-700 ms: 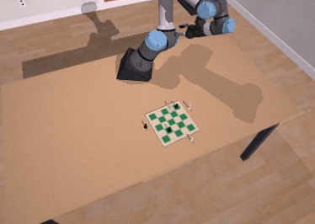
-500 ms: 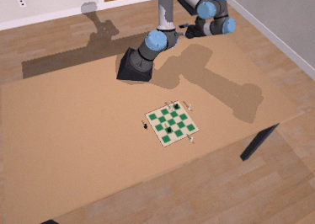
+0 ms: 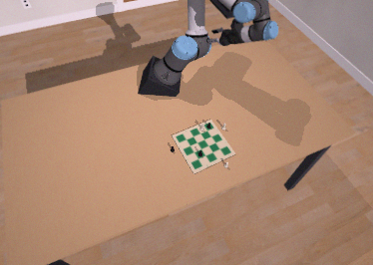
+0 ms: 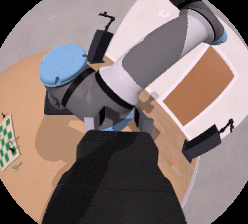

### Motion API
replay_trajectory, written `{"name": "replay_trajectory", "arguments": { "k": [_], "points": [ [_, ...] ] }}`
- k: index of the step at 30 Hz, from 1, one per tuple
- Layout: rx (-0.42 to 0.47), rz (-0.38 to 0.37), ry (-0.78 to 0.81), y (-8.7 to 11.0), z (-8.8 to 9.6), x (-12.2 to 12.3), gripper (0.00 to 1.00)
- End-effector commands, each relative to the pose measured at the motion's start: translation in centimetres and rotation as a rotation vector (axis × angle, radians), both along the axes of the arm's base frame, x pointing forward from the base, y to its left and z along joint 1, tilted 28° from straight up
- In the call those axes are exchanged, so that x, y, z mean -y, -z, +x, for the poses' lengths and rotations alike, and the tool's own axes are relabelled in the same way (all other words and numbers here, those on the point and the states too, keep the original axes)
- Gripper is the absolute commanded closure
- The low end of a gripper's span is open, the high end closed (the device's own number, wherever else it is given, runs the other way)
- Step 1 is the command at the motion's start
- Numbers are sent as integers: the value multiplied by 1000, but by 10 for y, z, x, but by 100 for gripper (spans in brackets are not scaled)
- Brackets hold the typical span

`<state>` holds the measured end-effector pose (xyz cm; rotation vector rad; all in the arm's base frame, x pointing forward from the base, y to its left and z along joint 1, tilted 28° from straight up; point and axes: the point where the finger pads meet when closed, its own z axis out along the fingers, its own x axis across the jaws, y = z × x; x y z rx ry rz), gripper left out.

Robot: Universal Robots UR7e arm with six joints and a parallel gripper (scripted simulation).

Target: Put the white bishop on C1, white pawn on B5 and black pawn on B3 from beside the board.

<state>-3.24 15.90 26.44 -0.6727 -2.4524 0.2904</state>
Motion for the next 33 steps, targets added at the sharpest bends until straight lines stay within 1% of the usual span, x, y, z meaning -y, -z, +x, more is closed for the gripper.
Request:
{"name": "replay_trajectory", "arguments": {
  "k": [1,6,11,13,17,23,28,30,33],
  "points": [
    [0,0,1,-1,1,0,0],
    [0,-1,6,-3,4,-1,0],
    [-1,-5,18,-10,14,-4,0],
    [-1,-5,18,-10,14,-4,0],
    [-2,-9,35,-18,27,-8,0],
    [-4,-19,72,-35,57,-15,0],
    [-8,-30,114,-51,94,-22,0],
    [-8,-30,114,-51,94,-22,0],
    [-10,-38,144,-61,121,-26,0]
  ]
}}
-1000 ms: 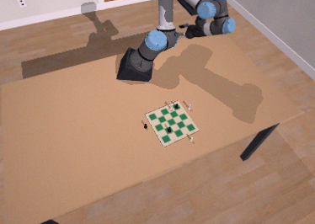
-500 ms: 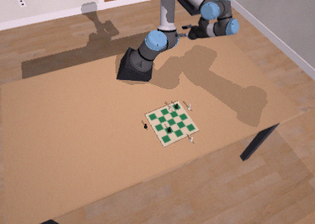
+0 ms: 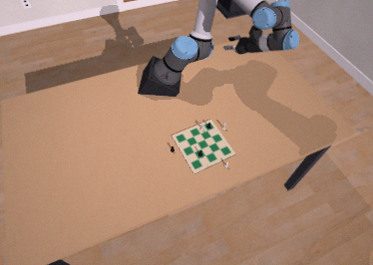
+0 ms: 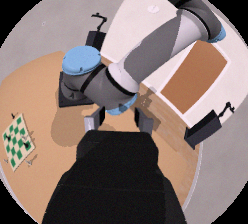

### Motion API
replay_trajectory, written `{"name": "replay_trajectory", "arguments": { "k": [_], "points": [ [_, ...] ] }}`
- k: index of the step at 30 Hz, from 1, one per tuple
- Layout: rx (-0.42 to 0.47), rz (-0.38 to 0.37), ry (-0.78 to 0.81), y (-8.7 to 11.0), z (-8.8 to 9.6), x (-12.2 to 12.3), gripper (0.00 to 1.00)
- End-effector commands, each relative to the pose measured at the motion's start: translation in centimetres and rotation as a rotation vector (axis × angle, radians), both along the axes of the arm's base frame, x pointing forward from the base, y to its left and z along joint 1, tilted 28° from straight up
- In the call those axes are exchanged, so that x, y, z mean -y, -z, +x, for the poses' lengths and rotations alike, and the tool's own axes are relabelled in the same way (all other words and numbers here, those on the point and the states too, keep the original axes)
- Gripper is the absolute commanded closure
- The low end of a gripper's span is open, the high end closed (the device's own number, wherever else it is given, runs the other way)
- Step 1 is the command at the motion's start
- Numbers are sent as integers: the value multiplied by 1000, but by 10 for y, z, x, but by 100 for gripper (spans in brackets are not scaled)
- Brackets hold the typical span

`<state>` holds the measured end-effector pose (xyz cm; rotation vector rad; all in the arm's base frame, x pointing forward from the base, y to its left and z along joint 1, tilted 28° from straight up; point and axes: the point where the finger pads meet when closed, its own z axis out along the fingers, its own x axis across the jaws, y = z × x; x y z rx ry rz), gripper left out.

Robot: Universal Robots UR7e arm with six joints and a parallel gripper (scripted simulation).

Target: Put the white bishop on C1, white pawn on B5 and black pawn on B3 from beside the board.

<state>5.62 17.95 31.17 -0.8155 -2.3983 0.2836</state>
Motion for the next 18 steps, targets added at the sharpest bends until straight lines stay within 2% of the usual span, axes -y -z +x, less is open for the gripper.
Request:
{"name": "replay_trajectory", "arguments": {
  "k": [1,6,11,14,18],
  "points": [
    [-5,-13,44,-17,42,-6,0],
    [-10,-28,102,-31,97,-9,0],
    [-17,-45,167,-39,161,-7,0],
    [-17,-45,167,-39,161,-7,0],
    [-24,-59,222,-40,216,0,0]
  ]
}}
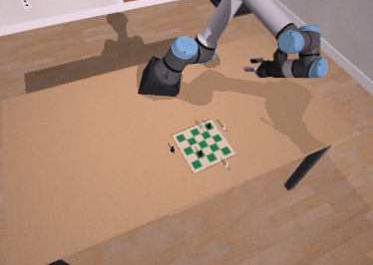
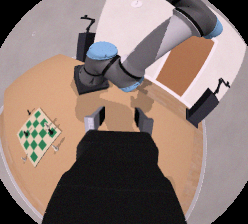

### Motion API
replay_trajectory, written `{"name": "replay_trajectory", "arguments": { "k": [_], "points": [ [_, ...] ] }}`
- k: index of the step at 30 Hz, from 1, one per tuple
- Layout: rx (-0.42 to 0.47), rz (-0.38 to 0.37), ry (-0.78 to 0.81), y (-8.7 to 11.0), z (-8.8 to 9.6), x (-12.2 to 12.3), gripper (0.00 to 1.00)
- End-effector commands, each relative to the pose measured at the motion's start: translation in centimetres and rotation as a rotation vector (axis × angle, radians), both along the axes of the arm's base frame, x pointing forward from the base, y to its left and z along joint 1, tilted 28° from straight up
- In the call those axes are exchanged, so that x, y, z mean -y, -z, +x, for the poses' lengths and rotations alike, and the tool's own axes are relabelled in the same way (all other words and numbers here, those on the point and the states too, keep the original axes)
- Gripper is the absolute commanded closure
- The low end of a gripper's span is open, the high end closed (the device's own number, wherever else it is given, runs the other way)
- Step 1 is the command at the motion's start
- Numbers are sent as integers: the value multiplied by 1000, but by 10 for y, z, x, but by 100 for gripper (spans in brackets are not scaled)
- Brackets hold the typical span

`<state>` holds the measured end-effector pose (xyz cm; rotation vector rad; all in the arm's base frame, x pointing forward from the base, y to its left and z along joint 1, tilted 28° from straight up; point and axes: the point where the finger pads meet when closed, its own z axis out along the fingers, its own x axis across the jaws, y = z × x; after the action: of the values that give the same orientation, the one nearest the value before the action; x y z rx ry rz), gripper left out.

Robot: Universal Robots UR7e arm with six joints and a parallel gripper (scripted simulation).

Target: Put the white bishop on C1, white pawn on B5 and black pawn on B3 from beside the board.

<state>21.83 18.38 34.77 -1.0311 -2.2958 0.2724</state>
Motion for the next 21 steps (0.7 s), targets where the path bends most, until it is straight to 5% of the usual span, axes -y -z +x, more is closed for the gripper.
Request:
{"name": "replay_trajectory", "arguments": {
  "k": [1,10,13,19,21],
  "points": [
    [-10,-18,63,-4,68,6,0],
    [-24,-42,162,11,166,32,0],
    [-24,-42,162,11,166,32,0],
    [-37,-62,245,37,243,65,0],
    [-39,-65,258,42,254,72,0]
  ]
}}
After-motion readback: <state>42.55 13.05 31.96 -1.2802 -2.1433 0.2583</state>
